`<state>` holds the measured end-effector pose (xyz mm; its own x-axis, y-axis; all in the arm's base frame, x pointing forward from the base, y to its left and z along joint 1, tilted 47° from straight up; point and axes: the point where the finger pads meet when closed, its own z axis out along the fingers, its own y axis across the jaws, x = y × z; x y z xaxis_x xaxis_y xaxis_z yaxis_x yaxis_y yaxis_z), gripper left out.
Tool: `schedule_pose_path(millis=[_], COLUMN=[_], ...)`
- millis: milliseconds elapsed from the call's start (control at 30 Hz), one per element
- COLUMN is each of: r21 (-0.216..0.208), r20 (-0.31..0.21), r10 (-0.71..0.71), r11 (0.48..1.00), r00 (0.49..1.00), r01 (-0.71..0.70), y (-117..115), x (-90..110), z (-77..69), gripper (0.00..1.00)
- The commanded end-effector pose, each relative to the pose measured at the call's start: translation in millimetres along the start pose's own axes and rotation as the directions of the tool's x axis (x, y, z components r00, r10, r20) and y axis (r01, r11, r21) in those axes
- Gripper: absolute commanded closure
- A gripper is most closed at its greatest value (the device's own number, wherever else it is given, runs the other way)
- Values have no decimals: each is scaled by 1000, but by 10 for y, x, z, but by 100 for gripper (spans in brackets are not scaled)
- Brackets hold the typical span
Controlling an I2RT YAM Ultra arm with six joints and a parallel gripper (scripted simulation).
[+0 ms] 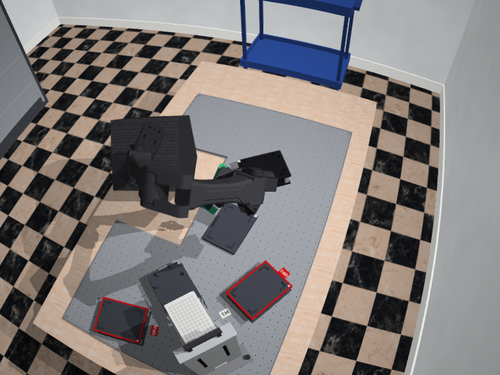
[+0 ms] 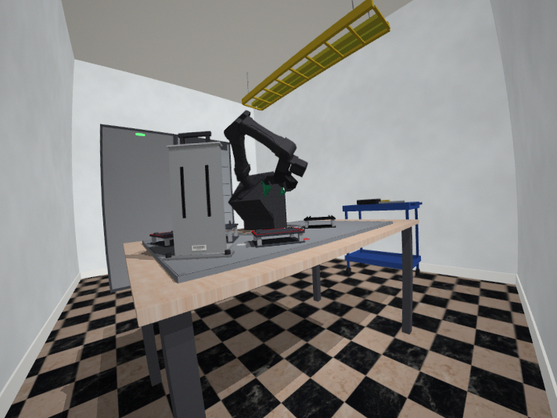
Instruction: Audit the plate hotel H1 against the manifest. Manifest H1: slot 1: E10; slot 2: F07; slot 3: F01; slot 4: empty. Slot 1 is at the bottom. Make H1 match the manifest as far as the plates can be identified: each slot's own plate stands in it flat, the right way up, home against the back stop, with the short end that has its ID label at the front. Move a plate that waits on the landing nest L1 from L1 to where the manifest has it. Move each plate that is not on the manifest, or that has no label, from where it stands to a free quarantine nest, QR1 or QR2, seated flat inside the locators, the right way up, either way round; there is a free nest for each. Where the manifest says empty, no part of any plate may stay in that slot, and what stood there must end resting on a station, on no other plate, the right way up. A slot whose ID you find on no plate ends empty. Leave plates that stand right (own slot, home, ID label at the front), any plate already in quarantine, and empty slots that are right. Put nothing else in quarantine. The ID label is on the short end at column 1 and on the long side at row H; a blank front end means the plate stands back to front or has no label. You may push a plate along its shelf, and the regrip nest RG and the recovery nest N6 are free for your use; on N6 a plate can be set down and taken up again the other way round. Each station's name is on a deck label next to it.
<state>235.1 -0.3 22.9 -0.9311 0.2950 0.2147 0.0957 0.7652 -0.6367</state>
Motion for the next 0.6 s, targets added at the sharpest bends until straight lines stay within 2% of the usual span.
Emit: schedule_pose_path(millis=[0, 533, 567], r21=[-2, -2, 2], r20=[6, 6, 49], r10=[-2, -2, -17], r11=[1000, 1000, 1000], r00=[1000, 1000, 999], r01=[2, 2, 17], y=[4, 4, 15], x=[3, 3, 7], z=[-21, -21, -47], gripper=[0, 0, 100])
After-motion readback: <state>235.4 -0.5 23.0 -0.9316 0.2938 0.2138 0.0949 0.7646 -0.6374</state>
